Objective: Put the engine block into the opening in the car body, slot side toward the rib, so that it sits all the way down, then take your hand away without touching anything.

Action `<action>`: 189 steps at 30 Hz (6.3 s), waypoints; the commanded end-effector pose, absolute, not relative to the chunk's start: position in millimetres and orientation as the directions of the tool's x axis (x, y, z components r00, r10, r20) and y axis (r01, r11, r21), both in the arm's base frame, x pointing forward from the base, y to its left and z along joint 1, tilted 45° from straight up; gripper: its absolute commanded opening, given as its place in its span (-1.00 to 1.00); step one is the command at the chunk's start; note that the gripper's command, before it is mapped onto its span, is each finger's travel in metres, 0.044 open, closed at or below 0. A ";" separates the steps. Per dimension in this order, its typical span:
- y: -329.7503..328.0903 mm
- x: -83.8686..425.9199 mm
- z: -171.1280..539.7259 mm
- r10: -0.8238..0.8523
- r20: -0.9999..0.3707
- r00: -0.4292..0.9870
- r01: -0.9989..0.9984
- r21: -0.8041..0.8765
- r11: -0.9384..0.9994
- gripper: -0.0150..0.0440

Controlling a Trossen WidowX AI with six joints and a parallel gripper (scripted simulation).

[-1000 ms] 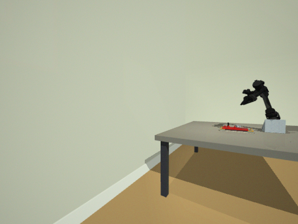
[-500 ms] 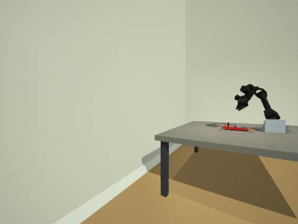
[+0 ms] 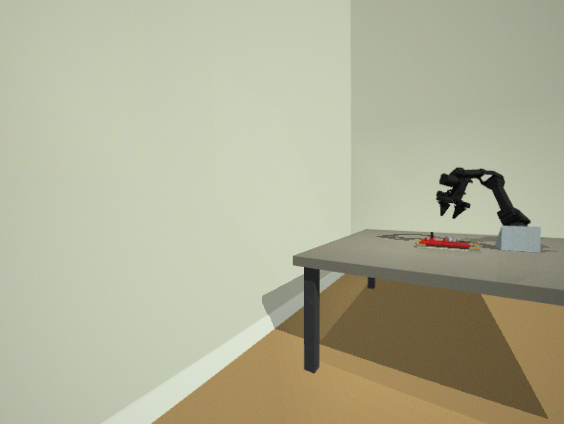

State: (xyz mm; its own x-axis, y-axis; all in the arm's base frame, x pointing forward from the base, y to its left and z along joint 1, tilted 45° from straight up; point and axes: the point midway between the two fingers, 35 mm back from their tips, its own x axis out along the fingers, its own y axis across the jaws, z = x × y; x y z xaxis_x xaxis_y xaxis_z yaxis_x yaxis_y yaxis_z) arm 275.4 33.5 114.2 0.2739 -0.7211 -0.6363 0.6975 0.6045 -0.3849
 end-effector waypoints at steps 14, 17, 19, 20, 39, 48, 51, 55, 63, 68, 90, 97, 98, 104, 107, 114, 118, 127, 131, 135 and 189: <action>-43.2 258.5 136.0 -0.720 -0.693 0.026 0.960 -0.184 0.212 1.00; -55.7 253.5 139.4 -0.713 -0.701 -0.016 0.980 -0.153 0.128 1.00; -58.5 252.2 140.2 -0.710 -0.703 -0.026 0.983 -0.146 0.109 1.00; -58.5 252.2 140.2 -0.710 -0.703 -0.026 0.983 -0.146 0.109 1.00; -98.5 253.2 101.8 -0.711 -0.702 -0.025 0.984 -0.145 0.108 1.00; -108.9 253.2 91.9 -0.712 -0.702 -0.025 0.984 -0.145 0.108 1.00; -112.4 253.0 88.6 -0.712 -0.702 -0.025 0.984 -0.145 0.108 1.00; -114.0 252.9 87.1 -0.712 -0.701 -0.025 0.984 -0.145 0.108 0.91; -114.0 252.9 87.1 -0.712 -0.701 -0.025 0.984 -0.145 0.108 0.20; -114.0 252.9 87.1 -0.712 -0.701 -0.025 0.984 -0.145 0.108 -0.05; -73.3 262.3 116.7 -0.700 -0.714 -0.022 0.983 -0.142 0.114 -0.49; -56.1 262.9 130.7 -0.699 -0.714 -0.023 0.983 -0.143 0.114 -0.49; -53.6 262.9 132.7 -0.700 -0.714 -0.023 0.983 -0.143 0.113 -0.49; -39.3 261.7 145.4 -0.702 -0.712 -0.025 0.983 -0.145 0.112 -0.49; -32.2 260.6 151.9 -0.703 -0.710 -0.025 0.983 -0.145 0.111 -0.49; -17.8 257.3 166.1 -0.709 -0.705 -0.027 0.983 -0.147 0.109 -0.49; -15.8 260.1 163.6 -0.709 -0.705 -0.027 0.978 -0.165 0.127 -0.49; -5.7 277.2 144.7 -0.708 -0.706 -0.026 0.933 -0.271 0.237 -0.49; -1.2 284.3 135.8 -0.708 -0.706 -0.025 0.905 -0.317 0.284 -0.49; 3.2 291.2 126.5 -0.708 -0.706 -0.025 0.873 -0.360 0.329 -0.49; 53.7 351.1 -18.0 -0.706 -0.708 -0.021 0.135 -0.701 0.700 -0.49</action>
State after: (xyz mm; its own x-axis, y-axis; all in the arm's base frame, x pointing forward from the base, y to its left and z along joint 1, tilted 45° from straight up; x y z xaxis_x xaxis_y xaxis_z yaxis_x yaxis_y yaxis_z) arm 349.3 51.3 -11.1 -0.0183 -0.7087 -0.7052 0.1682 0.6931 -0.7009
